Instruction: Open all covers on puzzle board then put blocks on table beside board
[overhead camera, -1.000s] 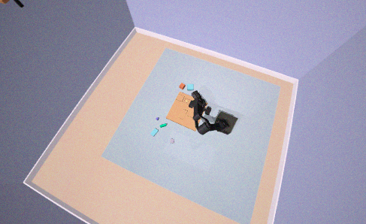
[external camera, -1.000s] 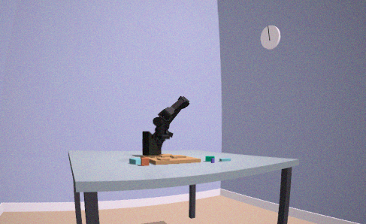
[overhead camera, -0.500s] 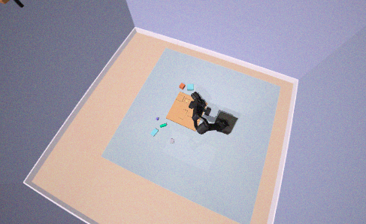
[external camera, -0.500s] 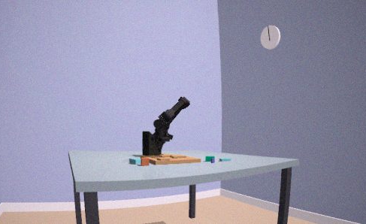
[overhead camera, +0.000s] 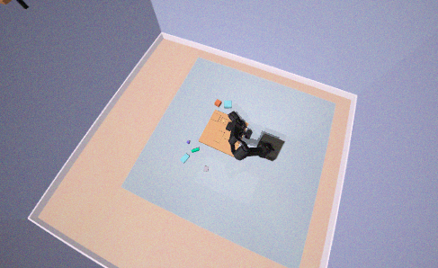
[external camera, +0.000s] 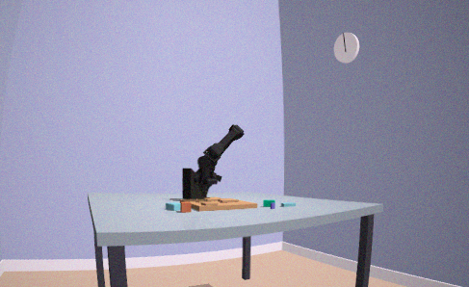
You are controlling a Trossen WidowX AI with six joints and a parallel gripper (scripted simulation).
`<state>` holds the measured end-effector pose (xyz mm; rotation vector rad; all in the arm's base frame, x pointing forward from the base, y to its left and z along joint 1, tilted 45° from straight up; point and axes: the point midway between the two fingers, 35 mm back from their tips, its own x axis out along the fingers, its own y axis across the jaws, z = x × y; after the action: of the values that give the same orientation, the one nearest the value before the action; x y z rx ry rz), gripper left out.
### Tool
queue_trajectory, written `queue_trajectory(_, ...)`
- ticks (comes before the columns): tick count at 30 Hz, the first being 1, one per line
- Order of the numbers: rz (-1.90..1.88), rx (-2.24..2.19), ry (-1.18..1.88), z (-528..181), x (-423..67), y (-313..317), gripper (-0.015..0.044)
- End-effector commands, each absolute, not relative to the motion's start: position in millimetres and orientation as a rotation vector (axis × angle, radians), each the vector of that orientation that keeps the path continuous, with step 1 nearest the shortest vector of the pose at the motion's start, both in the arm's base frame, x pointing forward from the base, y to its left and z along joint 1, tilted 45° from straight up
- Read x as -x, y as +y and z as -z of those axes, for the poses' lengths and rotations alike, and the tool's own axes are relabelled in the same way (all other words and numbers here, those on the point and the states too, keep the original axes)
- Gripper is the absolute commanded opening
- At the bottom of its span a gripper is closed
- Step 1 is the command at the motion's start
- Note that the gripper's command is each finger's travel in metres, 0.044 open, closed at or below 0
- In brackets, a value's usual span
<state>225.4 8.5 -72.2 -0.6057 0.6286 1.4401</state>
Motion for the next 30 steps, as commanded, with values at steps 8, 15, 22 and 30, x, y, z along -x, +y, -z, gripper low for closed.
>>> queue_trajectory(8,-1.443,0.592,0.629,79.5,-222.0,18.0,0.0)
queue_trajectory(15,-1.443,0.593,0.63,77.7,-222.7,20.7,0.0)
queue_trajectory(22,-1.442,0.594,0.632,72.8,-224.2,25.1,0.0)
queue_trajectory(30,-1.441,0.595,0.633,67.3,-225.6,30.3,0.0)
